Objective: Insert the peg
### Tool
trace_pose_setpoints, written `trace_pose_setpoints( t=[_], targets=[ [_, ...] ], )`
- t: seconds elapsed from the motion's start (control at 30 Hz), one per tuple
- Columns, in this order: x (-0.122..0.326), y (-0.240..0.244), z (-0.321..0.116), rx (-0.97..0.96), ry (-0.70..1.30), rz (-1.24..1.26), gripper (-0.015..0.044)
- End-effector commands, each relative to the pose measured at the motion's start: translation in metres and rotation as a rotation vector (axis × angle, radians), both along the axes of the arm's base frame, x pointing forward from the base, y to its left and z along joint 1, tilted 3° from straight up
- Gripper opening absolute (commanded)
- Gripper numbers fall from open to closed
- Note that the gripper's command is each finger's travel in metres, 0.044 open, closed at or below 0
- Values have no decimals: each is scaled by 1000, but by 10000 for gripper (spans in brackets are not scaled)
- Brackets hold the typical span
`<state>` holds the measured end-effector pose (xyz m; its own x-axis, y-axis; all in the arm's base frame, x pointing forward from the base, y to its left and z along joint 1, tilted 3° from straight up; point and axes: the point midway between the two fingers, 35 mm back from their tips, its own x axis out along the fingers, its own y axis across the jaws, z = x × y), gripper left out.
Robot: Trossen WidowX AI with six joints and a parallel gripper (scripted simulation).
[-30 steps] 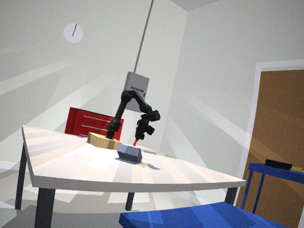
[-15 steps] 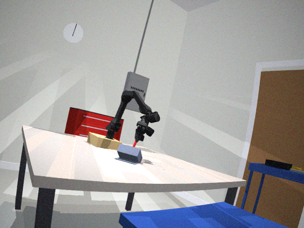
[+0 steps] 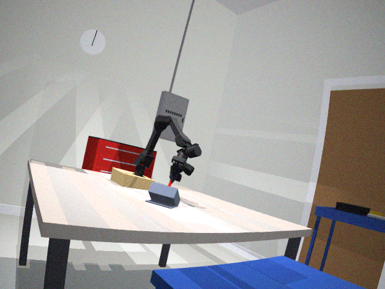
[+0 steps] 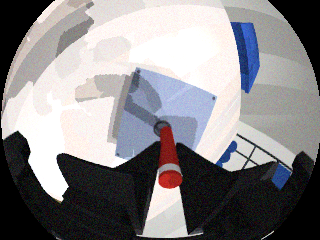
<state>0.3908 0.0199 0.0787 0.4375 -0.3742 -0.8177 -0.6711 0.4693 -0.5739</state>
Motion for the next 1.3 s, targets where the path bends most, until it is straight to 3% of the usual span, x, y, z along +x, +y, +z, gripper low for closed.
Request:
trace_pose_setpoints(
  t=[0.0, 1.27],
  targets=[
    [-1, -1, -6, -1, 12, 6, 0],
    [-3, -1, -7, 0, 1, 0, 0]
  ],
)
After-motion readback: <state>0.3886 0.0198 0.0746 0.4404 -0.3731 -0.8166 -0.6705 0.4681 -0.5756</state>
